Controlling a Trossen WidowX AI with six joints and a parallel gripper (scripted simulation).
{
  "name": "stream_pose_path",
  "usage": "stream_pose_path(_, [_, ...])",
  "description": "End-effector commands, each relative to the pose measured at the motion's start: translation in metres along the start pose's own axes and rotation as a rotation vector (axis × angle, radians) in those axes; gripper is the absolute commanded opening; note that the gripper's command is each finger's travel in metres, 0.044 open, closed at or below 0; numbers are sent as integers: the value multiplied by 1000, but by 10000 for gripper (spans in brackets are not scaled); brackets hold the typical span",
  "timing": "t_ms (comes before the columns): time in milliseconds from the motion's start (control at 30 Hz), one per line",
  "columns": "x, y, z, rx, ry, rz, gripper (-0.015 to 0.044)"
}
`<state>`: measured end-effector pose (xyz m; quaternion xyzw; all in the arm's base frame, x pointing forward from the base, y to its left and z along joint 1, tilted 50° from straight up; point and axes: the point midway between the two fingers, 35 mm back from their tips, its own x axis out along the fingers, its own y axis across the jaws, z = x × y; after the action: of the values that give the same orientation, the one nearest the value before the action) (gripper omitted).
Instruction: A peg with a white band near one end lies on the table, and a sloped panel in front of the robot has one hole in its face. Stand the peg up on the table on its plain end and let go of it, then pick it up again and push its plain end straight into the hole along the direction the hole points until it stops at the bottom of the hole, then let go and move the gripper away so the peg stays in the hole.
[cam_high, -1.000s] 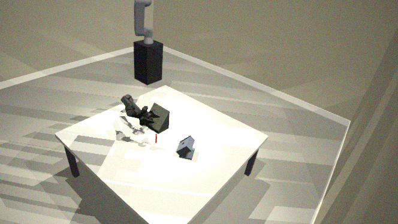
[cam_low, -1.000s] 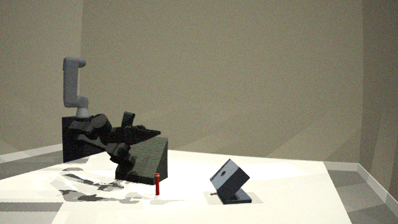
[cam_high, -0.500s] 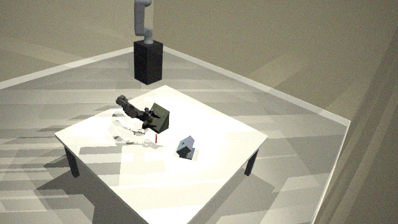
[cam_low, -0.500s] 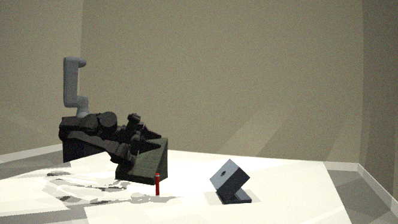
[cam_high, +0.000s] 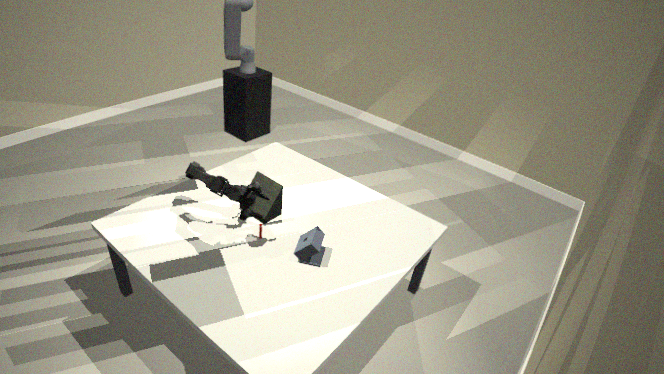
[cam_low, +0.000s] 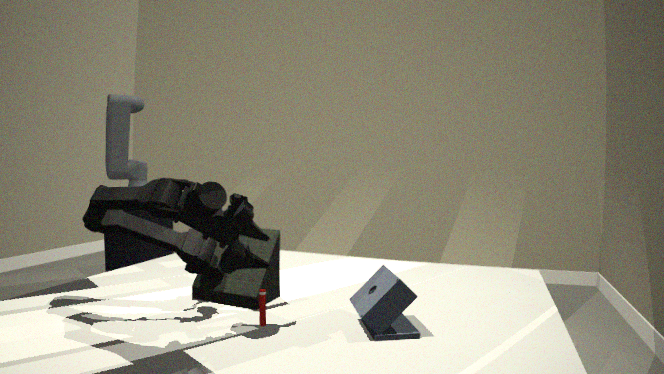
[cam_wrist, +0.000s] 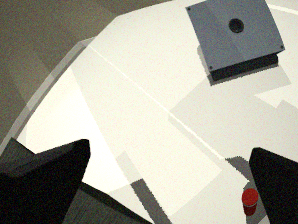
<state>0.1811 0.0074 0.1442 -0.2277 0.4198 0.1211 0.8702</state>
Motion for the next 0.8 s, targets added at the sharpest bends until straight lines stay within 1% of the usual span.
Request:
stream_pose_path(0, [5, -1, -6, 47, 120, 1, 440])
stream_pose_path(367, [11, -8, -19, 119, 462, -81, 440])
stream_pose_path(567, [11, -15, -20, 112, 633, -177, 440])
stream_pose_path(767, [11, -23, -14, 67, 780, -310, 440])
